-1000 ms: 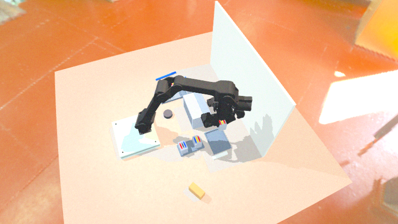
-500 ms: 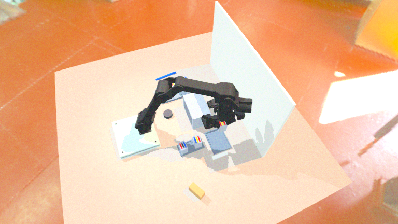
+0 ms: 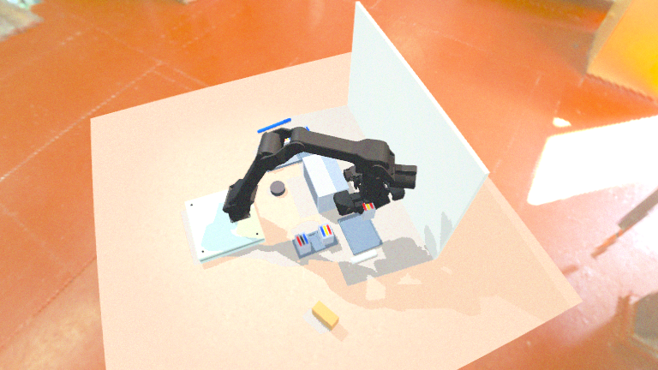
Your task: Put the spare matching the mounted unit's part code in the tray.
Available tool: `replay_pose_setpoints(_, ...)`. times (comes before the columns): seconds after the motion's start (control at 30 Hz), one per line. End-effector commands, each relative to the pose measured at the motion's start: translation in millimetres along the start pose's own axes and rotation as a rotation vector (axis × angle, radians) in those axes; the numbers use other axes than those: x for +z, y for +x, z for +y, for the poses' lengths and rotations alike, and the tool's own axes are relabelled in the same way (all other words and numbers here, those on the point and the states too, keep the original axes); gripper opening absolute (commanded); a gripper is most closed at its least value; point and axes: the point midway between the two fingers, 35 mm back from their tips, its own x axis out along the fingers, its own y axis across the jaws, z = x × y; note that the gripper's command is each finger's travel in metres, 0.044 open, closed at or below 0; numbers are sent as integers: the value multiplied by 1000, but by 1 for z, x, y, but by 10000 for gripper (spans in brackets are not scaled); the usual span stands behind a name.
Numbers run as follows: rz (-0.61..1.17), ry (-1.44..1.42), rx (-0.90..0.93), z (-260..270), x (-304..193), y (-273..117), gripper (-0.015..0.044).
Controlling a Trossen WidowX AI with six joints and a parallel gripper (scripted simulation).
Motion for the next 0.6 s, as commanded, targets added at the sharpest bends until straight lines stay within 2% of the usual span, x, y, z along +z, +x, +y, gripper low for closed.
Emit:
replay_pose_setpoints(0.0,-4,-4,-3,-1,0,3,0)
replay_pose_setpoints(0.57,-4,-4,-3,-2,0,15,0)
